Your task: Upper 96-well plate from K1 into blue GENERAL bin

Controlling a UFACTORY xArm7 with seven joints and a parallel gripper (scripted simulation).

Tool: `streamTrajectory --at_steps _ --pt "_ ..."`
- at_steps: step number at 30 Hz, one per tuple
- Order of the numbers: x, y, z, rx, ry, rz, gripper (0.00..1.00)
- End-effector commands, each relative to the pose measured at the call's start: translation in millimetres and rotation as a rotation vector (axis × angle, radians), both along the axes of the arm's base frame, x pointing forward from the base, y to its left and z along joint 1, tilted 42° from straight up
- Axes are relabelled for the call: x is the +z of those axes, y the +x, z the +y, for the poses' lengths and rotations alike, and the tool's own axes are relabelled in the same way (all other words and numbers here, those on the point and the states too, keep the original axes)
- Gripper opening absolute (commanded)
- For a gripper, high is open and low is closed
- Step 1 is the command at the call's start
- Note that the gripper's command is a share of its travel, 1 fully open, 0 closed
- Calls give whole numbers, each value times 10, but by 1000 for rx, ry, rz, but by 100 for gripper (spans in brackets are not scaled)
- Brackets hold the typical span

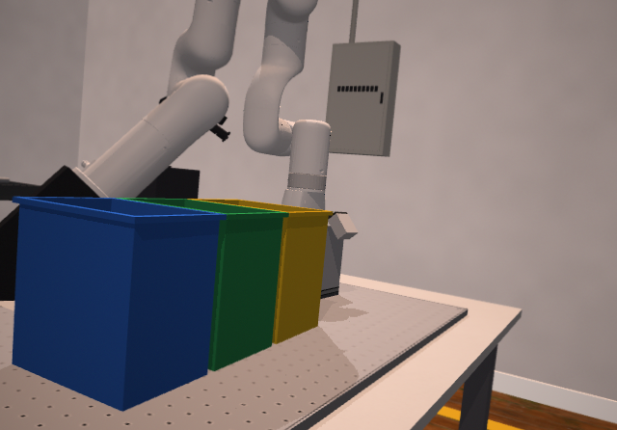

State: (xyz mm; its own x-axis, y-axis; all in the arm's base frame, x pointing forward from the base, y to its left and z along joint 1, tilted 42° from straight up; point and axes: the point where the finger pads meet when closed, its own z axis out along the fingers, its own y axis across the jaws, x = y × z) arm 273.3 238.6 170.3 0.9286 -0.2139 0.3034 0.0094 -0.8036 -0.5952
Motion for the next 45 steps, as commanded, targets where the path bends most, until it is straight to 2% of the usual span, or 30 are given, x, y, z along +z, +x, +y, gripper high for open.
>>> streamTrajectory --at_steps 1,45 --pt "8 5 2 -1 1 -2 0" --pt "159 -69 -109 -1 2 -2 0"
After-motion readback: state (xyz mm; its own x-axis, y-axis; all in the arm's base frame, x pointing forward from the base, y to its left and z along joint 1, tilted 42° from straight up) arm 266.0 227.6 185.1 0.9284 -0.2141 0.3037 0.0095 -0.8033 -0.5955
